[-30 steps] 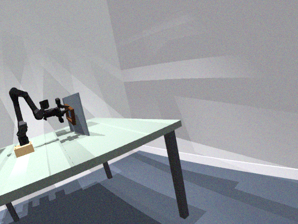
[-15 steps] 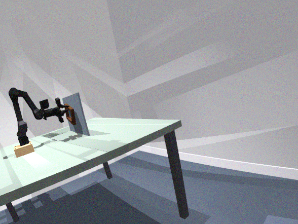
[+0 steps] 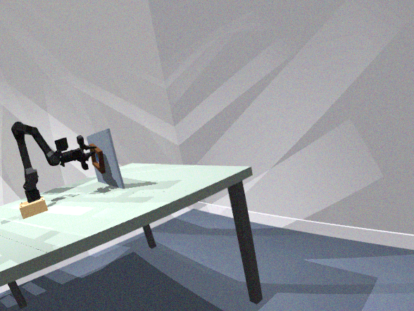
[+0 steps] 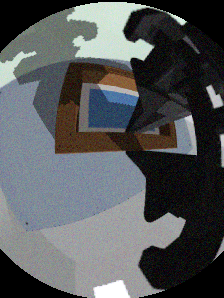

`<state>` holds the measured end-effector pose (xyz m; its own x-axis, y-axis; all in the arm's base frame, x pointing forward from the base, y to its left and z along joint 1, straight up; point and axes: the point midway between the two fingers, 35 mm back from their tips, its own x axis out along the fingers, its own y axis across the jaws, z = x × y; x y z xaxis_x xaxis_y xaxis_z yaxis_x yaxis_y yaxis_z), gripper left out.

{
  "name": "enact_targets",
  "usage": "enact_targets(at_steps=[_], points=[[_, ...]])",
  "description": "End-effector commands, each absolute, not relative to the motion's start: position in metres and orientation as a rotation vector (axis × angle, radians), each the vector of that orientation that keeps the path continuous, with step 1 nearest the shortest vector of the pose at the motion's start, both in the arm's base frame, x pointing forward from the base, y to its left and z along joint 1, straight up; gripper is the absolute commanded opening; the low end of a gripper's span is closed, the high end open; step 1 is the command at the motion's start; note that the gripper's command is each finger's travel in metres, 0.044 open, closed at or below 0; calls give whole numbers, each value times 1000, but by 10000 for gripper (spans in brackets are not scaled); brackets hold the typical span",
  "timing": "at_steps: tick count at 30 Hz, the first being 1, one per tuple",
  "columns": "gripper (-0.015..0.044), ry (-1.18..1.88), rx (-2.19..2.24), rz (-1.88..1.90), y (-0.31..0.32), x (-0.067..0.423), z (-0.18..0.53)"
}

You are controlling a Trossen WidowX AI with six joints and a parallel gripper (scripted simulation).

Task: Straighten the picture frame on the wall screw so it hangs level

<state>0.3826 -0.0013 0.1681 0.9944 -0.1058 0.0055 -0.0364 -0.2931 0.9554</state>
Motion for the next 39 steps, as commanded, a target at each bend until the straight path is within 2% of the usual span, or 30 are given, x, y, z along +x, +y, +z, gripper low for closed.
enact_targets(at_steps=[1, 39], points=[[0, -113, 1875, -48, 0, 383, 173], [0, -113, 1876, -48, 2, 383, 176]])
